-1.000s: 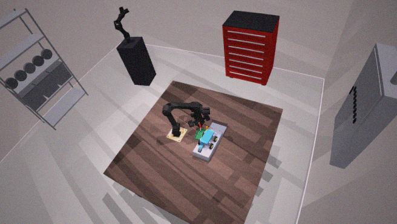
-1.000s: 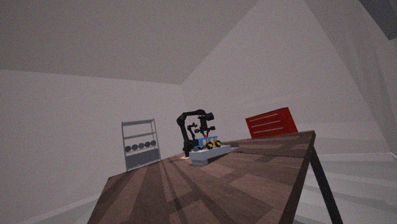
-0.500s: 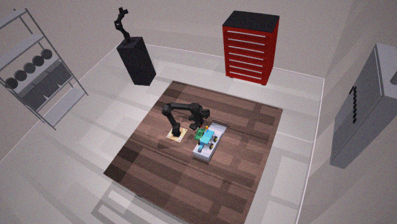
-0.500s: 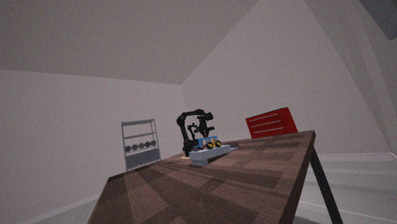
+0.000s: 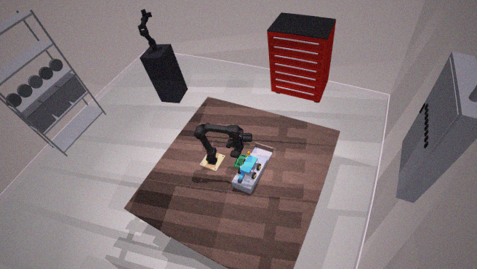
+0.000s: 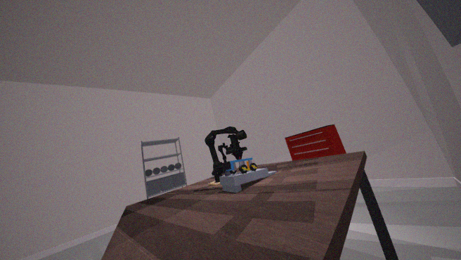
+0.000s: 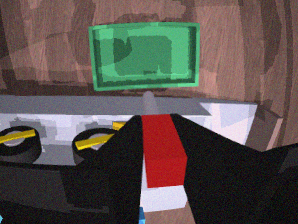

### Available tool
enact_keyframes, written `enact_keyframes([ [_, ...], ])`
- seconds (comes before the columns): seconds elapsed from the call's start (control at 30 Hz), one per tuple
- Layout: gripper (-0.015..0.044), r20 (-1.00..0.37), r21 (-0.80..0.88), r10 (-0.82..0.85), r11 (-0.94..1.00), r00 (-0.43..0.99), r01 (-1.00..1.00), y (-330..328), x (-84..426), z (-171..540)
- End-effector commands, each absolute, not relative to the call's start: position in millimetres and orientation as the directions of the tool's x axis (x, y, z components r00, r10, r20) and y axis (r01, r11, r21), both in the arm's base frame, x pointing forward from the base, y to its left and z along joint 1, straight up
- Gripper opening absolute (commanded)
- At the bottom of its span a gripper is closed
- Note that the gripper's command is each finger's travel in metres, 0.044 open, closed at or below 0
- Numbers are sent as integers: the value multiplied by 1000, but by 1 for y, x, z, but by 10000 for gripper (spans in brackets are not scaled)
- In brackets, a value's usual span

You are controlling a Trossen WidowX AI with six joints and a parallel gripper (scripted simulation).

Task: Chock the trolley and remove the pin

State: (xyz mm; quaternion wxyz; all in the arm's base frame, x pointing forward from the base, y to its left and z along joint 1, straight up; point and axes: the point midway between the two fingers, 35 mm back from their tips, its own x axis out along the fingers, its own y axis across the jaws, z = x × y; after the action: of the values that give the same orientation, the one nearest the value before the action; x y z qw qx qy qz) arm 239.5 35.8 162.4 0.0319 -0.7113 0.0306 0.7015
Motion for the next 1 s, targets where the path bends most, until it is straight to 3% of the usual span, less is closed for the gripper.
enact_keyframes([
  [0.0,0,-1000,-10,9,-997,18,-73,36,240,163],
  [0.47,0,-1000,-13,12,-997,14,-71,40,222,142],
  [0.97,0,-983,-183,181,-981,27,-67,55,223,102],
])
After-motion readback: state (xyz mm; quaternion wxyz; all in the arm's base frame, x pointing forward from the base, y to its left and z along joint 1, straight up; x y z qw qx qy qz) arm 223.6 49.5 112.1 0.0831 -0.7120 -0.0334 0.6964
